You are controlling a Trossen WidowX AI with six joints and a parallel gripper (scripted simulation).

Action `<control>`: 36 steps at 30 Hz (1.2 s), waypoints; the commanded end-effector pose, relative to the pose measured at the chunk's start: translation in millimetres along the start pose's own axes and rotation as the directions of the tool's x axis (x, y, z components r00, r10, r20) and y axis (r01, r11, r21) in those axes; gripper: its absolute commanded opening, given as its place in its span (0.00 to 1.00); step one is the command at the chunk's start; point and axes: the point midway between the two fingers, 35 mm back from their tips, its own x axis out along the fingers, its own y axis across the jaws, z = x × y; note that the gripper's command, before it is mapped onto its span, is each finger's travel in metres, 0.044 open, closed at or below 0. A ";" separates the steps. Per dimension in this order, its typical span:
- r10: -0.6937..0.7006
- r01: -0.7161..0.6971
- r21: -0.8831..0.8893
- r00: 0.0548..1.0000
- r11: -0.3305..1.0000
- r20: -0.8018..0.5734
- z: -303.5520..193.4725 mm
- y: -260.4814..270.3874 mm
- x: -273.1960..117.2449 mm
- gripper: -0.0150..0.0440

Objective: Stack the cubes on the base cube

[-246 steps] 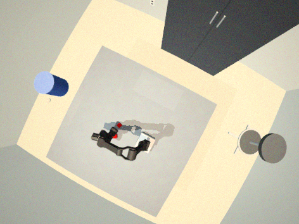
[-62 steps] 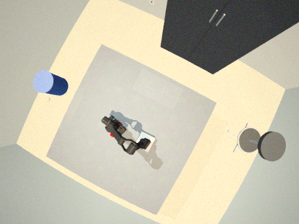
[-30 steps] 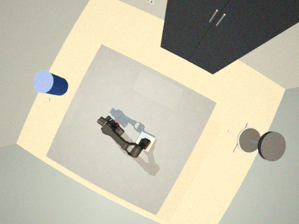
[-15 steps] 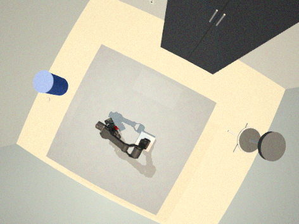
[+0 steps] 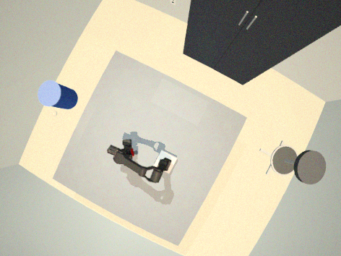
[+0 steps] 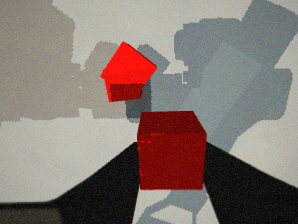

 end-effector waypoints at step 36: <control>0.002 -0.003 0.608 1.000 0.794 0.002 6.1 54.9 29.3 0.43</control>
